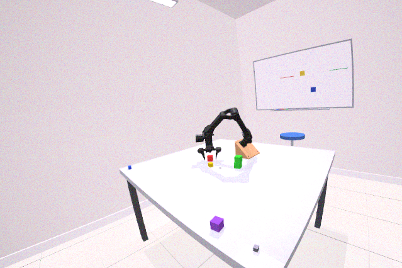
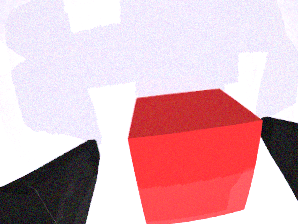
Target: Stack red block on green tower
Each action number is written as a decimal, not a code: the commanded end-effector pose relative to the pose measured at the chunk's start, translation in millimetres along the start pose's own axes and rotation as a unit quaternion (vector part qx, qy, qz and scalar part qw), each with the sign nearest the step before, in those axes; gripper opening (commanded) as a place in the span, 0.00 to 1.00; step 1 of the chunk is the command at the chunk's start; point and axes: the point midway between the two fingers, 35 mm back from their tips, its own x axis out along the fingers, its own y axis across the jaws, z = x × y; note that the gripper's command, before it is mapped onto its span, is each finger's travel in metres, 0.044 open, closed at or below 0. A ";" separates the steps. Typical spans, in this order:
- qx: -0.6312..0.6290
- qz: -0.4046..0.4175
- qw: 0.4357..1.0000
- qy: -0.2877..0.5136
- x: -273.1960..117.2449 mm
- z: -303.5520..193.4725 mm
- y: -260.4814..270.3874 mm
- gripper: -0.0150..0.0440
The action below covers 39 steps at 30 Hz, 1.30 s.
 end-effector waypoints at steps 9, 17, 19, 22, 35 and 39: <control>0.002 0.000 1.000 -0.002 0.0 0.3 -0.1 0.69; 0.002 0.000 1.000 -0.002 0.0 0.3 -0.1 0.50; 0.002 0.000 1.000 -0.002 -1.2 0.3 -0.1 0.44; 0.002 0.000 1.000 -0.001 -10.1 0.2 -0.5 0.31; 0.002 -0.001 1.000 0.000 -78.3 -0.7 -0.7 0.25; 0.002 -0.001 1.000 0.000 -99.7 -0.9 -0.7 0.25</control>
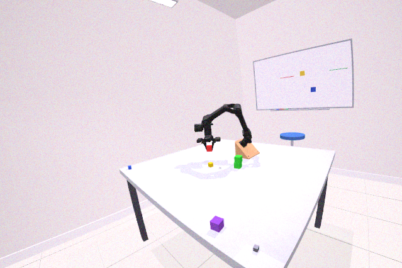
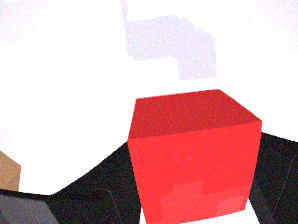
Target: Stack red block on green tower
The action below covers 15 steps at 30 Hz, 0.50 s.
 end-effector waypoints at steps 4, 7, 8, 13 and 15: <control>-0.003 -0.005 1.000 0.001 -34.4 0.6 -0.4 0.25; -0.003 -0.005 1.000 0.001 -37.0 0.5 -0.3 0.25; -0.003 -0.005 1.000 0.001 -37.0 0.5 -0.3 0.25; -0.003 -0.005 1.000 0.002 -37.8 3.9 0.9 0.25; -0.002 -0.007 1.000 0.003 -39.7 14.0 6.2 0.25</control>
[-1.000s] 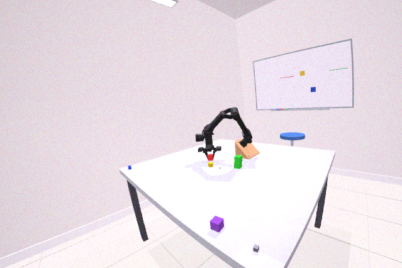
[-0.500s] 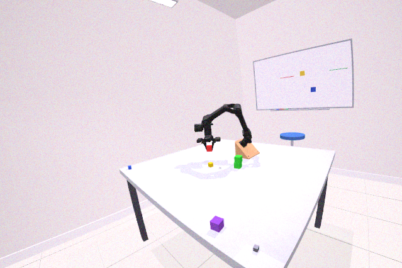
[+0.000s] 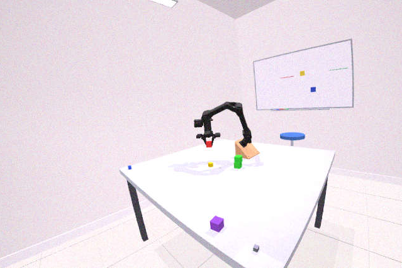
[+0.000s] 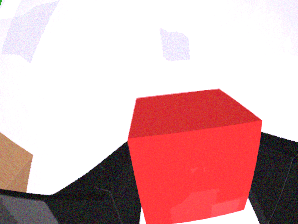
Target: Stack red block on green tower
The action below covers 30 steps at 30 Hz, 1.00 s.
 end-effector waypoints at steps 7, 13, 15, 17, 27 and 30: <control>0.001 -0.010 1.000 0.006 -9.7 47.9 28.4 0.25; 0.003 -0.013 1.000 0.007 -12.2 77.4 52.3 0.25; 0.003 -0.014 1.000 0.008 -12.6 86.6 60.9 0.25; 0.003 -0.014 1.000 0.007 -12.8 95.4 69.9 0.25; 0.002 -0.014 1.000 0.005 -11.2 133.3 119.1 0.25; 0.002 -0.013 1.000 0.005 -10.2 142.0 134.7 0.25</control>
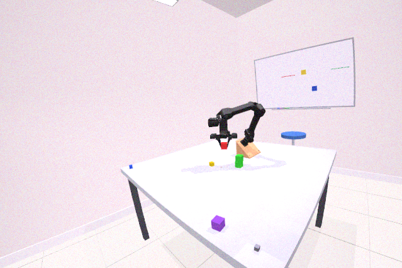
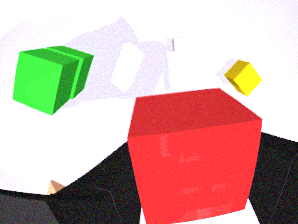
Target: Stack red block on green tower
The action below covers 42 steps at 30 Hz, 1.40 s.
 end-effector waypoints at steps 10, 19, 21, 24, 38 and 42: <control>-0.001 0.008 1.000 -0.007 2.3 28.0 68.4 0.25; -0.002 0.019 1.000 -0.011 4.7 33.6 103.2 0.25; -0.002 0.019 1.000 -0.011 7.5 33.1 103.3 0.25; -0.002 0.019 1.000 -0.011 10.9 32.7 103.3 0.25; -0.003 0.019 1.000 -0.012 39.7 33.4 104.5 0.25; -0.003 0.019 1.000 -0.012 40.0 33.4 104.5 0.25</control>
